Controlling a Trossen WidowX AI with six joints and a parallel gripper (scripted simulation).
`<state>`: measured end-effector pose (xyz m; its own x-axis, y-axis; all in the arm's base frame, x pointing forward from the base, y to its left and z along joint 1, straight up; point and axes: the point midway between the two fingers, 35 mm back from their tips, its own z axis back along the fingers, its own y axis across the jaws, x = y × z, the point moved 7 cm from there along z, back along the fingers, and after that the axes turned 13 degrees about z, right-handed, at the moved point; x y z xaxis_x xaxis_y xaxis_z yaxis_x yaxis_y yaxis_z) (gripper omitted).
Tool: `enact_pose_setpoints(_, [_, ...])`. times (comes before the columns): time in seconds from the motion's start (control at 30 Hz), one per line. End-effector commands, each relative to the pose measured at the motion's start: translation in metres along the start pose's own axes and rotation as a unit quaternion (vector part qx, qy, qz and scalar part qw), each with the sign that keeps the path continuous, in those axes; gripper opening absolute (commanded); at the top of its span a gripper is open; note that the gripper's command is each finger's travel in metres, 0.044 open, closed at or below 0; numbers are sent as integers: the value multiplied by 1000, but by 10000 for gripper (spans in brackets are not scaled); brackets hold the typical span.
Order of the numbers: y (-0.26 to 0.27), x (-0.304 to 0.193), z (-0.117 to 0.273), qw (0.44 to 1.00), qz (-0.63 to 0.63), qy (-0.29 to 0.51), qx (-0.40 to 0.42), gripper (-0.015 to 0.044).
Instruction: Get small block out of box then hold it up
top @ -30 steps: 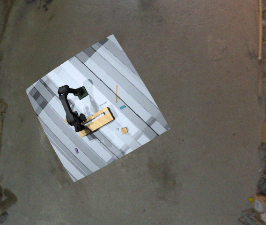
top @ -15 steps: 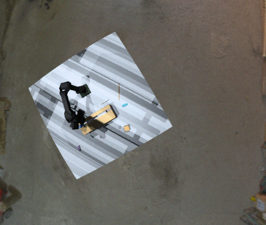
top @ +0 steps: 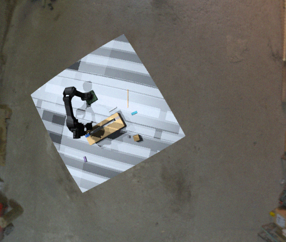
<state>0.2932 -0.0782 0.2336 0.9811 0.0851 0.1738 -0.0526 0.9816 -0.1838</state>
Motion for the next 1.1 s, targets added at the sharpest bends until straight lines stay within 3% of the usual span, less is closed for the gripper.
enact_pose_setpoints(0.0, [-14,-16,3,888,-455,-17,61,285])
enact_pose_setpoints(0.23, [-20,-22,3,763,-640,-7,89,285])
enact_pose_setpoints(0.57, [-28,-30,5,520,-845,25,125,285])
enact_pose_setpoints(0.97, [-36,-39,7,173,-971,82,146,285])
enact_pose_setpoints(1.07, [-36,-40,7,149,-974,86,146,285])
